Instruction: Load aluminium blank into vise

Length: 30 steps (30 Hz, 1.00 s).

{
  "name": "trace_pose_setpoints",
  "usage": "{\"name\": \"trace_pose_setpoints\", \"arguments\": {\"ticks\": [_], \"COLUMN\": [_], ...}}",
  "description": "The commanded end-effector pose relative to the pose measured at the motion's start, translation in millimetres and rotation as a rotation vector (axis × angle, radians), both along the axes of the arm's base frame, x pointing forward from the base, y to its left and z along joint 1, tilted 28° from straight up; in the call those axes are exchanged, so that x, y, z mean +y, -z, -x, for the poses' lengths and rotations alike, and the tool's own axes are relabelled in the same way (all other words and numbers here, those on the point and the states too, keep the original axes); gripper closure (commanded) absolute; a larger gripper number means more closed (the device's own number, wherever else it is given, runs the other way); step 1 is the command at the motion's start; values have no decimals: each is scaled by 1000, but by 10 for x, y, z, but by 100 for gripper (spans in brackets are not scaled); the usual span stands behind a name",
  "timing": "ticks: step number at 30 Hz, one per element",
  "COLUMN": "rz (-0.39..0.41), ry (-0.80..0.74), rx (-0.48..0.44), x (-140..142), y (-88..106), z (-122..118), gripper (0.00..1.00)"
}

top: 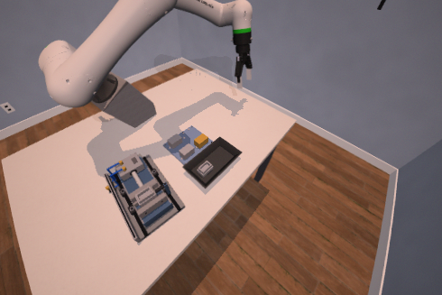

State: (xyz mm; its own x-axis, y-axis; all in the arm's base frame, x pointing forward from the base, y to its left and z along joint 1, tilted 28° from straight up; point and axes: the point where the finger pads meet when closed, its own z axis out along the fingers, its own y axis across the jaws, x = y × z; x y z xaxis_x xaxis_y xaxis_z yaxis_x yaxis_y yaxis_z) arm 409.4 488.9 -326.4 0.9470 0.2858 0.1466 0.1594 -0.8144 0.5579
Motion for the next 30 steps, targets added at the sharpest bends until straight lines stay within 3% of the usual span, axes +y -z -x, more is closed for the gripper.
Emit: {"name": "trace_pose_setpoints", "arguments": {"ticks": [1, 20, 23, 26, 30], "rz": [0, -2, -8, -20, -30], "ry": [0, 3, 21, 59, 92], "rx": [0, 0, 4, 12, 18], "x": [3, -9, -88, -284, -486], "y": [-2, -30, -193, -528, -805], "z": [-1, 5, 44, 136, 228], "gripper": [0, 0, 0, 0, 0]}}
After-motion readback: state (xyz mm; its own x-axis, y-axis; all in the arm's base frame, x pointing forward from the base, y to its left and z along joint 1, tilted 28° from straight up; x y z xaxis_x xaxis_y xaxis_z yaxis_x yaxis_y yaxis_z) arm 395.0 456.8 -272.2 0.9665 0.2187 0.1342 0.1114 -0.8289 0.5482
